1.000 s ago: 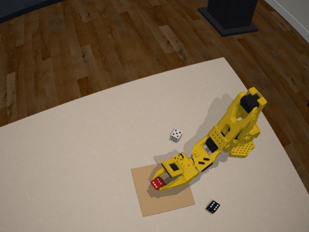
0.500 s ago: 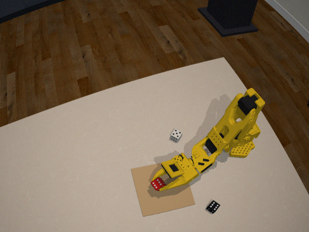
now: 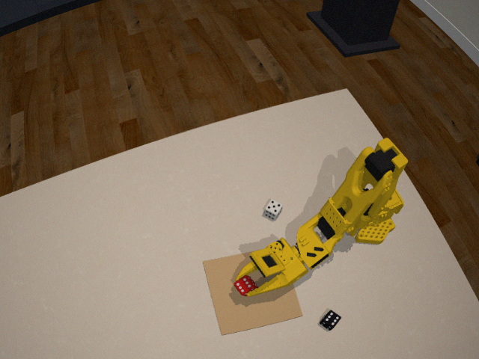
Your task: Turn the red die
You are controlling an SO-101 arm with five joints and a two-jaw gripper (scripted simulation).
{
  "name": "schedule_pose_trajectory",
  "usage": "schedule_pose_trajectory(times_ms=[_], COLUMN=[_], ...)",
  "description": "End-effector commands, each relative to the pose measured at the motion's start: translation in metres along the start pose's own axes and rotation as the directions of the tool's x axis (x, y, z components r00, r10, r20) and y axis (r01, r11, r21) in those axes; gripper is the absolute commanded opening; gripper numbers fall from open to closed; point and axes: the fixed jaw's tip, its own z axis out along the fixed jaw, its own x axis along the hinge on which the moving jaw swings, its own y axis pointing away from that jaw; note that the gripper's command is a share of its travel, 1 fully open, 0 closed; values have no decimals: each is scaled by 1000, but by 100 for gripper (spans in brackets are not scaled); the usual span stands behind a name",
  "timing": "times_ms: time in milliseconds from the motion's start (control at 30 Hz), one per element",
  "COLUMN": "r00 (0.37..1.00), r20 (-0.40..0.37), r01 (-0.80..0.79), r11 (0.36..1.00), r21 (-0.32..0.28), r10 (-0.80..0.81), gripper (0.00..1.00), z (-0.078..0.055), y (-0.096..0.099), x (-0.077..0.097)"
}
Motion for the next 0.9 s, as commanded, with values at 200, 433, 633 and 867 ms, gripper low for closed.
schedule_pose_trajectory(times_ms=[200, 433, 633, 867], r00=[997, 997, 997, 997], r20=[71, 71, 71, 71], r01=[-4, -4, -4, -4], r11=[1000, 1000, 1000, 1000], r21=[-5, -5, -5, -5], r10=[4, 4, 4, 4], gripper=[0, 0, 0, 0], z=[3, 5, 6, 6], y=[1, 1, 1, 1], x=[-13, -10, -7, -7])
